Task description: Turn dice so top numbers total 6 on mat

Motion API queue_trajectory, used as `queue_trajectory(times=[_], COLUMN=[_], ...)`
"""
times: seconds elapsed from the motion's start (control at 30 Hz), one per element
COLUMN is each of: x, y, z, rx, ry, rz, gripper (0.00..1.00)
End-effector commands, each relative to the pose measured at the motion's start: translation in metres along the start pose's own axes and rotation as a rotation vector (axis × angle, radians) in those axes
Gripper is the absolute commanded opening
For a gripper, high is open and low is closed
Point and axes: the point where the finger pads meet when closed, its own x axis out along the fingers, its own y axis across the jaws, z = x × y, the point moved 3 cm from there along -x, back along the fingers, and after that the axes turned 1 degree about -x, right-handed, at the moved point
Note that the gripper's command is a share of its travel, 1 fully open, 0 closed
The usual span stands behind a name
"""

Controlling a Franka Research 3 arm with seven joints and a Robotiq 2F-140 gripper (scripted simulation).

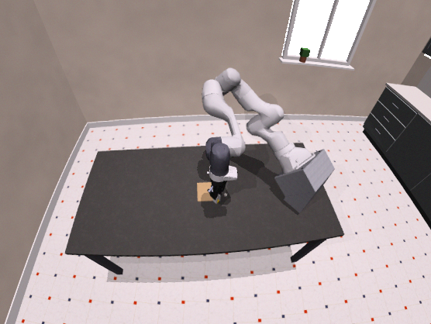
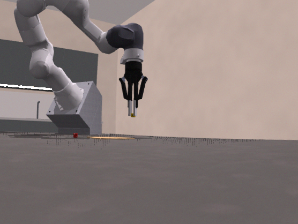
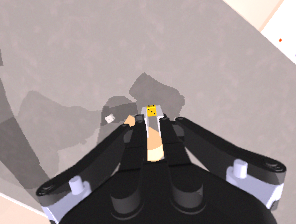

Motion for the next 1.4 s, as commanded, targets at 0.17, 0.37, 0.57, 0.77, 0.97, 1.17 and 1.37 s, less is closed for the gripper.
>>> queue_trajectory(times=[0.17,0.37,0.57,0.77,0.97,1.17,1.37], x=[-0.001,-0.001,-0.001,-0.001,-0.001,-0.001,0.001], y=[0.002,0.002,0.002,0.003,0.003,0.003,-0.002], z=[0.004,0.005,0.006,0.007,0.008,0.008,-0.002], rx=[-0.255,-0.353,-0.445,-0.538,-0.616,-0.624,-0.619], ry=[0.004,0.003,0.003,0.002,0.002,0.000,-0.234], rz=[-0.005,-0.004,-0.003,-0.003,-0.002,-0.001,0.083], gripper=[0.07,0.07,0.07,0.07,0.07,0.07,0.07])
